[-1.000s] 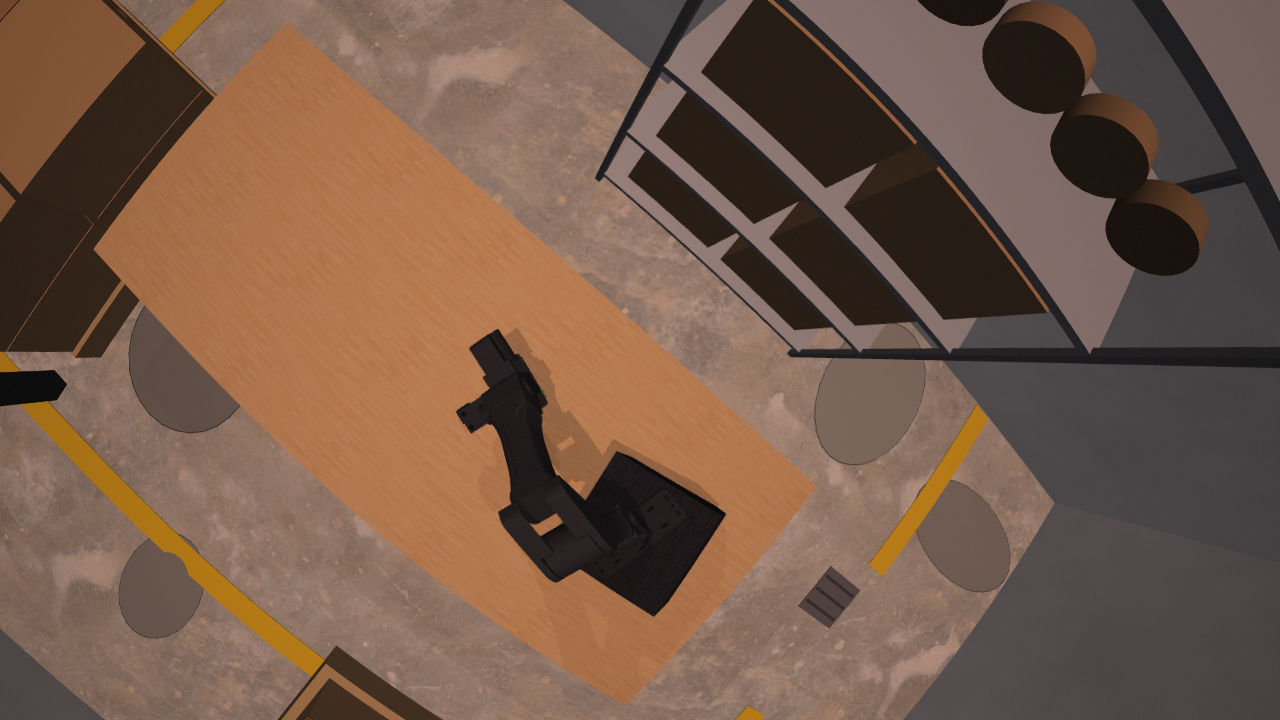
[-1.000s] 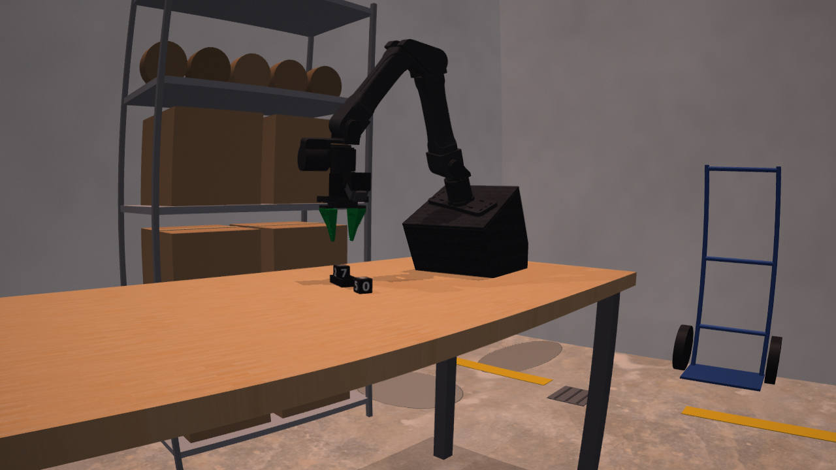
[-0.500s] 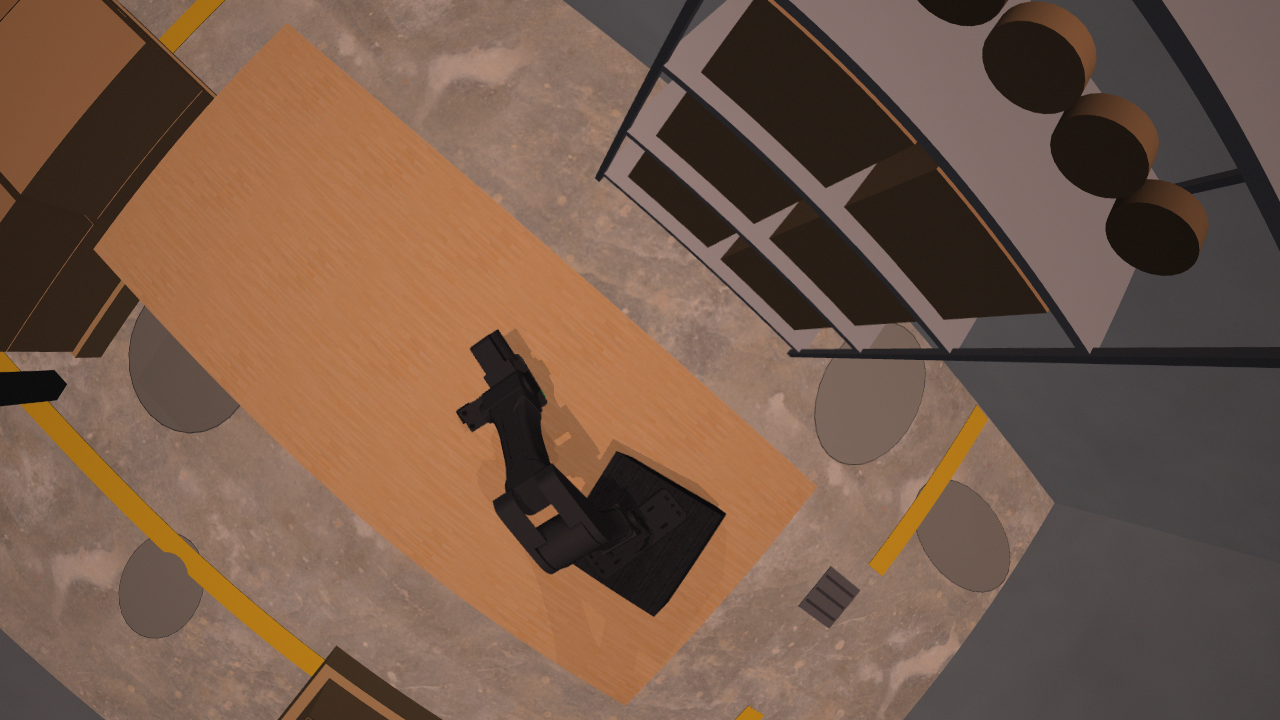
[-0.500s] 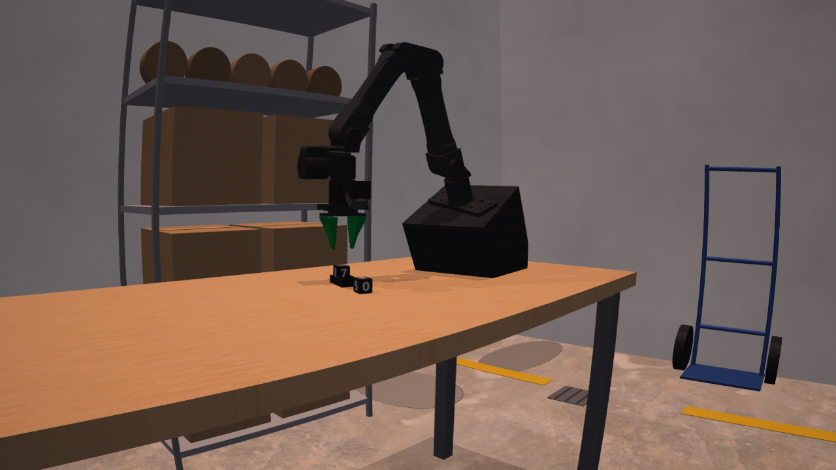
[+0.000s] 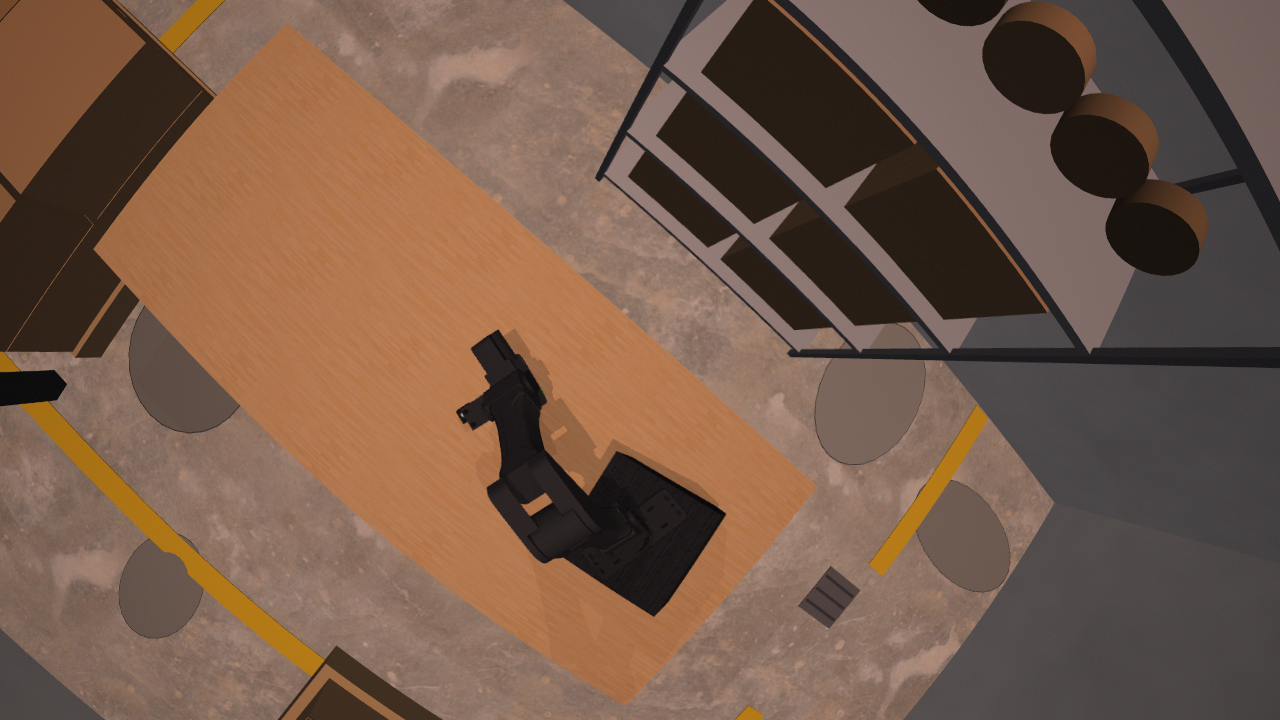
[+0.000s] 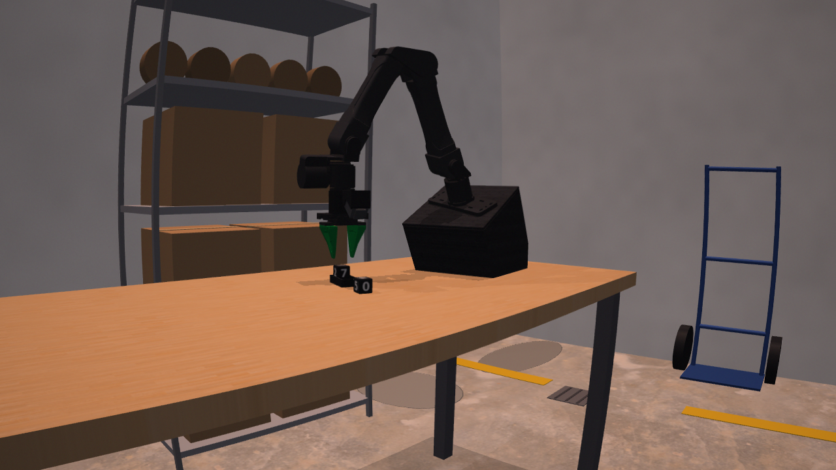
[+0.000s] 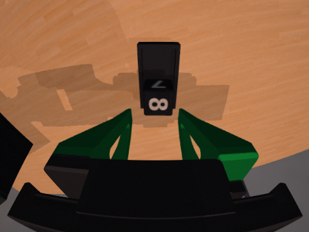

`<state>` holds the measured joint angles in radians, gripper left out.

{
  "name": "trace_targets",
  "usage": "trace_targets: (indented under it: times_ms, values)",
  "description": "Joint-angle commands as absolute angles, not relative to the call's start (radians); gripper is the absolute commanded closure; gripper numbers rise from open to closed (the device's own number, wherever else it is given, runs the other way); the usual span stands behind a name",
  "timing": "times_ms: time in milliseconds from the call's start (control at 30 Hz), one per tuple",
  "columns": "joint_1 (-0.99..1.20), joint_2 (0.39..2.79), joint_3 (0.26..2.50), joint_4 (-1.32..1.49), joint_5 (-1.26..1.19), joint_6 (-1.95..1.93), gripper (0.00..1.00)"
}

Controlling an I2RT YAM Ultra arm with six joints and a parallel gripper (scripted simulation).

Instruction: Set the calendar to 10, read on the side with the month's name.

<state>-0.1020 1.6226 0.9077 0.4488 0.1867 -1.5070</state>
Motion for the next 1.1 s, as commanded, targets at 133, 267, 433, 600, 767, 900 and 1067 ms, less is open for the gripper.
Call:
trace_targets:
  times_ms: [133,267,433,600,767,900,1067]
  values:
    - [-0.100,1.634,0.907,0.414,0.188,-1.504,0.55]
    - [-0.099,1.641,0.906,0.406,0.187,-1.503,0.55]
    - [-0.098,1.645,0.905,0.402,0.187,-1.503,0.55]
    - [-0.098,1.645,0.905,0.401,0.187,-1.503,0.55]
    - [-0.098,1.645,0.905,0.401,0.187,-1.503,0.55]
    - [-0.098,1.645,0.905,0.401,0.187,-1.503,0.55]
    - [-0.098,1.645,0.905,0.401,0.187,-1.503,0.55]
